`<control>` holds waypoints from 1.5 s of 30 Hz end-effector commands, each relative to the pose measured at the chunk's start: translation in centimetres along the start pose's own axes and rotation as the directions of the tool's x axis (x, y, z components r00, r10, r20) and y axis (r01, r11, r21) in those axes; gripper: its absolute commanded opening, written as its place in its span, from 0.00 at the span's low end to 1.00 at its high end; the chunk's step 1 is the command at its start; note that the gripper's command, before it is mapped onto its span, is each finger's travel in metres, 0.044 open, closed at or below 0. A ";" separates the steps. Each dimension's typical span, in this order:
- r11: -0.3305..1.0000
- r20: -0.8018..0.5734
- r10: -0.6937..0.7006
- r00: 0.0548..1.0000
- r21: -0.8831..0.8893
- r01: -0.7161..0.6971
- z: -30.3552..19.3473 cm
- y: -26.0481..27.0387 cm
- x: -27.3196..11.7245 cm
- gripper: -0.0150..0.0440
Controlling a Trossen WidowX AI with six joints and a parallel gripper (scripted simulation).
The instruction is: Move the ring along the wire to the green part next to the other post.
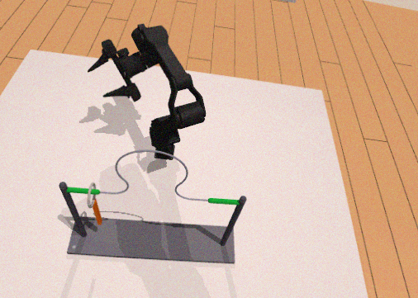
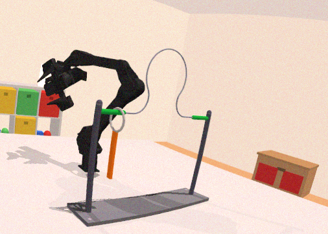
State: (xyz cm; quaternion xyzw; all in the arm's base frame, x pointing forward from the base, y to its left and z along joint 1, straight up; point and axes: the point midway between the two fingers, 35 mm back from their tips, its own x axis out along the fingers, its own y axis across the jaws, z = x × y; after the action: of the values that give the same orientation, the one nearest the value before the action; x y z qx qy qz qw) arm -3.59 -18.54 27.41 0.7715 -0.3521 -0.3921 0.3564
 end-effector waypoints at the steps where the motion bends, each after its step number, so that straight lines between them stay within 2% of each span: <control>1: 1.000 -0.002 -0.003 1.000 -0.007 0.003 0.0 -0.1 0.1 0.89; 9: 0.939 -0.096 -0.106 0.990 -0.336 0.068 0.4 -2.7 3.8 0.53; 17: 0.758 -0.184 -0.198 0.963 -0.651 0.031 -0.2 -5.8 7.9 0.53; 27: 0.425 -0.287 -0.279 0.916 -0.893 -0.150 -2.7 -10.0 12.2 0.53; 36: 0.101 -0.387 -0.324 0.863 -0.922 -0.375 -6.1 -14.1 14.6 0.53; 45: -0.199 -0.501 -0.350 0.791 -0.786 -0.585 -10.1 -18.4 15.1 0.53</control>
State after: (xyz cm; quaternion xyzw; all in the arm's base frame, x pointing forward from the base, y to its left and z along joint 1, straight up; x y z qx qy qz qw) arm 15.47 -20.03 12.03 0.2789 0.1241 -0.2372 0.9222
